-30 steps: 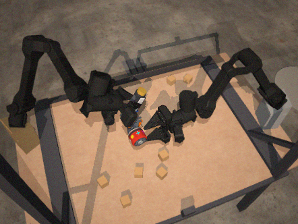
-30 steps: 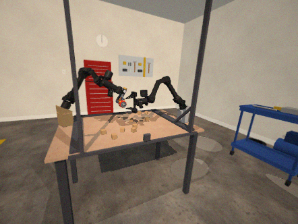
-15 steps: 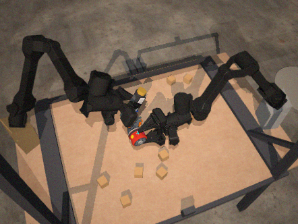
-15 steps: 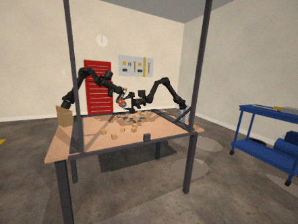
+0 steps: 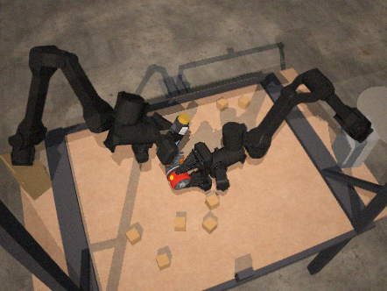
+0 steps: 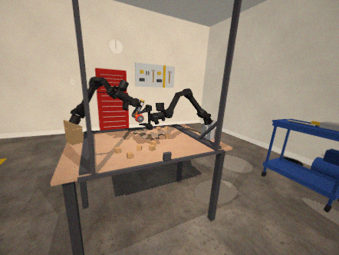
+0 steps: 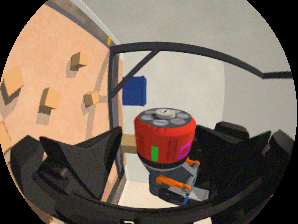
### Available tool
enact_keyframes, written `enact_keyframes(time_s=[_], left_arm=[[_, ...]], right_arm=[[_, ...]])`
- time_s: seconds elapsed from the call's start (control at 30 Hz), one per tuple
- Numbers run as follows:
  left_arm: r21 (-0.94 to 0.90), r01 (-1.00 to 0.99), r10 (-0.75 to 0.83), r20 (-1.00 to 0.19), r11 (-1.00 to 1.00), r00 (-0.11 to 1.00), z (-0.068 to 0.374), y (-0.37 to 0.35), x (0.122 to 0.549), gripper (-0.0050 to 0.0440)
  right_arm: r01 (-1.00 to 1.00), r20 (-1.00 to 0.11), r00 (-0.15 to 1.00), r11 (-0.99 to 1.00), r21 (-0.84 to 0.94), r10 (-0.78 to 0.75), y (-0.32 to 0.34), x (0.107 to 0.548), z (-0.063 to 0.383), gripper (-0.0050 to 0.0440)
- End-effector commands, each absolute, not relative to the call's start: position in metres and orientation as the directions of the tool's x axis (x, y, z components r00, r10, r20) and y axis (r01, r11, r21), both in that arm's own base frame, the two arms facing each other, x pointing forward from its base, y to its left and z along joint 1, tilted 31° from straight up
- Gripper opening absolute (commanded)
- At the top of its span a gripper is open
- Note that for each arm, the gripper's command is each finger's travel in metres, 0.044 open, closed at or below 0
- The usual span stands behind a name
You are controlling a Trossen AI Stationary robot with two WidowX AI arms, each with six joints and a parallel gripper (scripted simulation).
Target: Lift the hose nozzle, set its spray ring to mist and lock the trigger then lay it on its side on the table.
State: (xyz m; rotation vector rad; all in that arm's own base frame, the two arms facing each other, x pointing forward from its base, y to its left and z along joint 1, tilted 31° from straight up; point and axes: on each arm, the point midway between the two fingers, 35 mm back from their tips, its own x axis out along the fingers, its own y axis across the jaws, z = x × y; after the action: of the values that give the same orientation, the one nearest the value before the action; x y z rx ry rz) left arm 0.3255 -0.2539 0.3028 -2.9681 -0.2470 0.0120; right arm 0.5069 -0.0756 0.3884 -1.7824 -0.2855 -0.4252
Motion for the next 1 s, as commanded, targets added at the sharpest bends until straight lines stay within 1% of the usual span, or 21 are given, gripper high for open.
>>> enact_keyframes(time_s=[0.0,0.07,0.1,0.73,0.77,0.97], left_arm=[[-0.116,0.162,0.160,0.024,-0.980,0.987,0.3177,-0.2517,0.3225,0.0165],[-0.116,0.162,0.160,0.024,-0.980,0.987,0.3177,-0.2517,0.3225,0.0165],[-0.116,0.162,0.160,0.024,-0.980,0.987,0.3177,-0.2517,0.3225,0.0165],[-0.116,0.162,0.160,0.024,-0.980,0.987,0.3177,-0.2517,0.3225,0.0165],[-0.116,0.162,0.160,0.024,-0.980,0.987,0.3177,-0.2517,0.3225,0.0165],[-0.116,0.162,0.160,0.024,-0.980,0.987,0.3177,-0.2517,0.3225,0.0165]], right_arm=[[0.444,0.466,0.884,-0.258,-0.858,-0.031,-0.0743,0.4995,0.4075,0.0407],[0.444,0.466,0.884,-0.258,-0.858,-0.031,-0.0743,0.4995,0.4075,0.0407],[0.444,0.467,0.884,-0.258,-0.858,-0.031,-0.0743,0.4993,0.4078,0.0000],[0.444,0.467,0.884,-0.258,-0.858,-0.031,-0.0743,0.4993,0.4078,0.0000],[0.396,0.420,0.907,-0.258,-0.882,-0.044,-0.0740,0.4980,0.4087,0.0000],[0.303,0.329,0.942,-0.253,-0.919,-0.069,-0.0732,0.4964,0.4132,0.0000]])
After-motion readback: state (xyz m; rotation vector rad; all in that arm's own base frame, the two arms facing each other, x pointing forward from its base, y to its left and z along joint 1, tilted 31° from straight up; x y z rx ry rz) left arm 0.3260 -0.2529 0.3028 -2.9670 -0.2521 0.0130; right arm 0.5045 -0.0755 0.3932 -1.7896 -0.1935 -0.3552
